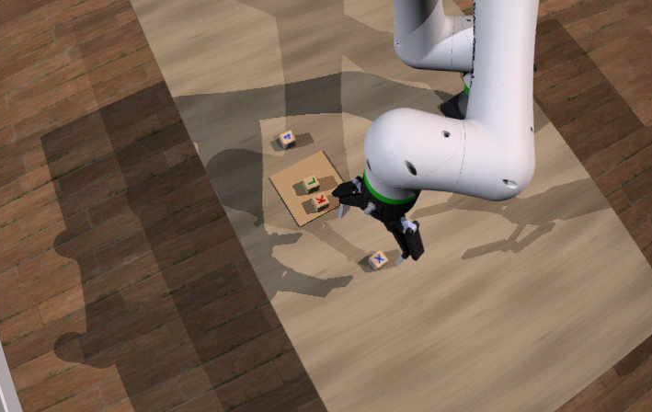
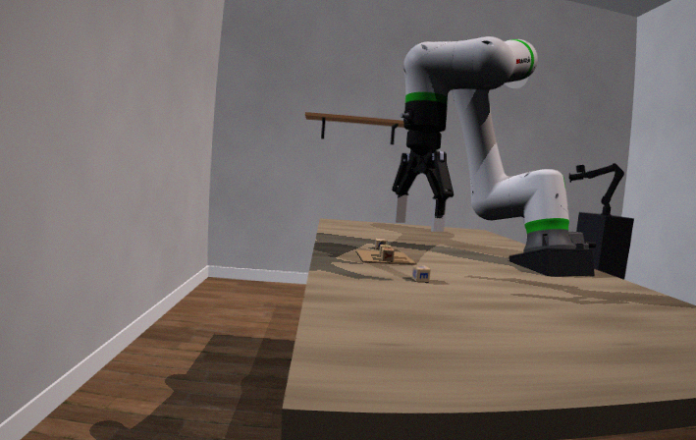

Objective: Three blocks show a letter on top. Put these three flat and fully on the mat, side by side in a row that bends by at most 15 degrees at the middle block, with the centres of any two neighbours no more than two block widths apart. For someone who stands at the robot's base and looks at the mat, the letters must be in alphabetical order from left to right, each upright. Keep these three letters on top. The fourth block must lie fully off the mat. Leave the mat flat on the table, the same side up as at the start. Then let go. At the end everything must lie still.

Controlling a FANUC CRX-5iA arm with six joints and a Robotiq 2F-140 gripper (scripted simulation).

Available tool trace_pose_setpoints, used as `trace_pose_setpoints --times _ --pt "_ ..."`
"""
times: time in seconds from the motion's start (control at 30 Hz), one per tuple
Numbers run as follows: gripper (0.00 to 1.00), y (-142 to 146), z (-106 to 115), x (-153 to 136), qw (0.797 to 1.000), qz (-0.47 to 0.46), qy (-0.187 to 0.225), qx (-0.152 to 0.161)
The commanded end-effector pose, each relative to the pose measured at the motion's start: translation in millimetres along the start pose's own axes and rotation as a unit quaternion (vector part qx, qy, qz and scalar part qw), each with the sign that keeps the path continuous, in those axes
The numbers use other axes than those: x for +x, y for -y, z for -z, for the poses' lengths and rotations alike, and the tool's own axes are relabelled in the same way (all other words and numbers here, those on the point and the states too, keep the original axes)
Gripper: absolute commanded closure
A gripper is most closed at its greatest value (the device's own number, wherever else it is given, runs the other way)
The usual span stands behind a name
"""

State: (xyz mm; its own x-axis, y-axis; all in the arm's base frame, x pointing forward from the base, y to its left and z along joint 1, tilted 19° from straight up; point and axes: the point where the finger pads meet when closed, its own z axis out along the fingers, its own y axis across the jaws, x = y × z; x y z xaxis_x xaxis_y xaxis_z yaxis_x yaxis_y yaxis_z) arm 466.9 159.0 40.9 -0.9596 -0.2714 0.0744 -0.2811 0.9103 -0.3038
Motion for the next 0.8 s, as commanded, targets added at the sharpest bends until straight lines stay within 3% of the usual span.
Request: trace_pose_setpoints --times 0.0,0.27,0.3,0.77 --pt "0.00 -22 -1 0 0.998 -0.069 0.002 0.006" --pt "0.00 -33 -2 0 0.995 -0.103 0.002 0.006" --pt "0.60 -33 -2 0 0.995 -0.103 0.002 0.006" --pt "0.60 -33 -2 0 0.995 -0.103 0.002 0.006"
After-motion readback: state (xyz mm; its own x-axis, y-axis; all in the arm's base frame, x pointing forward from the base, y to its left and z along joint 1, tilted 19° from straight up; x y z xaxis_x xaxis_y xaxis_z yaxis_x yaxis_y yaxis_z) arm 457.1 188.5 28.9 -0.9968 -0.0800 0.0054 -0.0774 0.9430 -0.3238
